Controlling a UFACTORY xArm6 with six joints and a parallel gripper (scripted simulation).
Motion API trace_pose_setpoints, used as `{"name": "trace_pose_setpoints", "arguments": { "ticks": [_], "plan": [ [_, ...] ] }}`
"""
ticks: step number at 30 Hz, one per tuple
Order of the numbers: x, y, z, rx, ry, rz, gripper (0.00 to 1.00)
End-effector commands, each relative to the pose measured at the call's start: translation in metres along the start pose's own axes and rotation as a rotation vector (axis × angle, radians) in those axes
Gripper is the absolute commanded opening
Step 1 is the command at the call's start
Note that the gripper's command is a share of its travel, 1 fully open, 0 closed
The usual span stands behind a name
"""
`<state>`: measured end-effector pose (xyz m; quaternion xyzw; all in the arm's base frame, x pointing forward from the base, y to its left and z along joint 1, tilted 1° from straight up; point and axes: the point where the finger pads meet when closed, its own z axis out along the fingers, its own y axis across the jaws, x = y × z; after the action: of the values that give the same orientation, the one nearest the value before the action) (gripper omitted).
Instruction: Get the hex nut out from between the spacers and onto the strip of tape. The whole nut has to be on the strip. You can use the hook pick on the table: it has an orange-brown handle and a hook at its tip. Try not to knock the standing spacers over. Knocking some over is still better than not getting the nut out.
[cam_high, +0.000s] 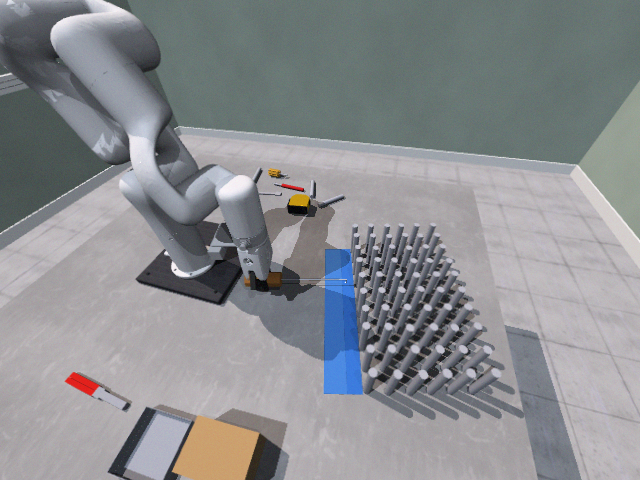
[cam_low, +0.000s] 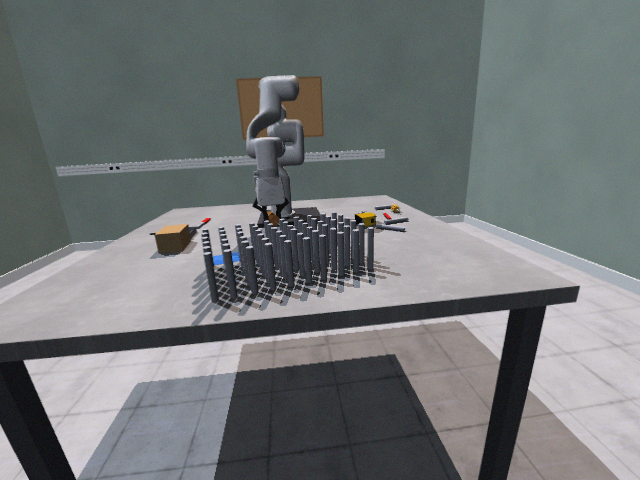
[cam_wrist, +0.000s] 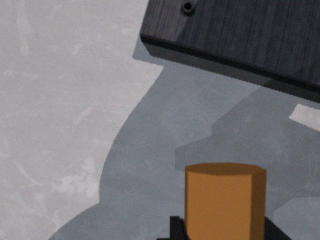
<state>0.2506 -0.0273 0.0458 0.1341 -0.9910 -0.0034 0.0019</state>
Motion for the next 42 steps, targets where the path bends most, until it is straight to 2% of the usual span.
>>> {"name": "trace_pose_setpoints", "arguments": {
  "ticks": [1, 12, 25, 42],
  "plan": [
    [-0.003, -0.001, -0.001, 0.003, -0.007, 0.000, 0.00],
    [-0.003, -0.001, 0.001, 0.003, -0.007, -0.001, 0.00],
    [-0.003, -0.001, 0.027, 0.003, -0.006, -0.001, 0.00],
    [-0.004, -0.001, 0.031, 0.003, -0.006, -0.001, 0.00]
  ]
}}
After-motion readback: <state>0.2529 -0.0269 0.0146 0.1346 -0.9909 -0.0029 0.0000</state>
